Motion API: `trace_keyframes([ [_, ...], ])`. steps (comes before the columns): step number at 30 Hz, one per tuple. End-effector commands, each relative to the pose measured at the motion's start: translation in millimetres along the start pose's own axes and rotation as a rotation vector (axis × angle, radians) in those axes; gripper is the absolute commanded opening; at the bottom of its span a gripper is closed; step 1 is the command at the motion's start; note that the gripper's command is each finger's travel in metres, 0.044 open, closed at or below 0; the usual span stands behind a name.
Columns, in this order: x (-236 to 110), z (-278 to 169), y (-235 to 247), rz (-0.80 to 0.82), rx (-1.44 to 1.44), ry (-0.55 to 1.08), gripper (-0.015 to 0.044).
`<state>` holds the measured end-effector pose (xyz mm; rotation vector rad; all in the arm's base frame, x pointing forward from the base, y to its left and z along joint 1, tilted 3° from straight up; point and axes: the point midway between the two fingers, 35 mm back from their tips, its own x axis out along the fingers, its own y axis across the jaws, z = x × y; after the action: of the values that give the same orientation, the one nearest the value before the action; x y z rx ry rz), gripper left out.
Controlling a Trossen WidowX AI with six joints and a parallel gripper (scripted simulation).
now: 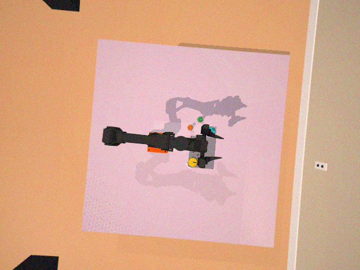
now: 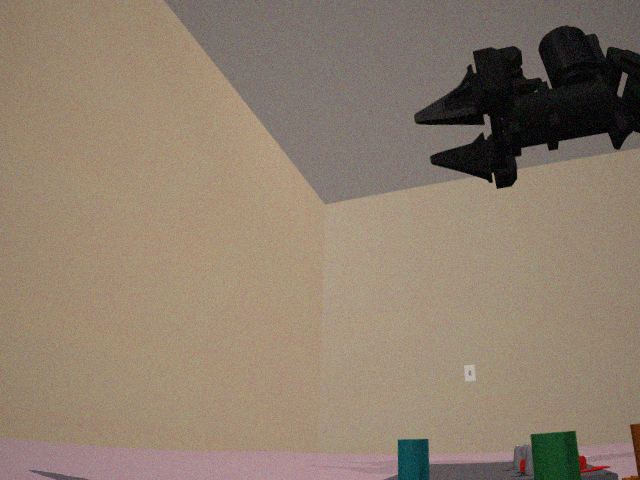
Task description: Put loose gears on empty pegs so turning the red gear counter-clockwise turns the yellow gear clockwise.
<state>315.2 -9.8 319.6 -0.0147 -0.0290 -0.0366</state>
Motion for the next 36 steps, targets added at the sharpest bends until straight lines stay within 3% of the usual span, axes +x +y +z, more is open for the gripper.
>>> trace_keyframes([
  [1, 1.5, -1.9, 1.4, 0.004, 0.004, 0.012, 0.0426],
  [7, 33.9, -68.4, 50.3, 0.125, 0.092, 0.408, 0.0440],
  [11, 36.8, -121.7, 90.6, 0.185, 0.119, 0.730, 0.0440],
  [24, -25.0, -227.9, 169.0, 0.154, 0.007, 1.524, 0.0440],
  [36, -38.4, -232.5, 173.3, 0.141, -0.009, 1.573, 0.0440],
])
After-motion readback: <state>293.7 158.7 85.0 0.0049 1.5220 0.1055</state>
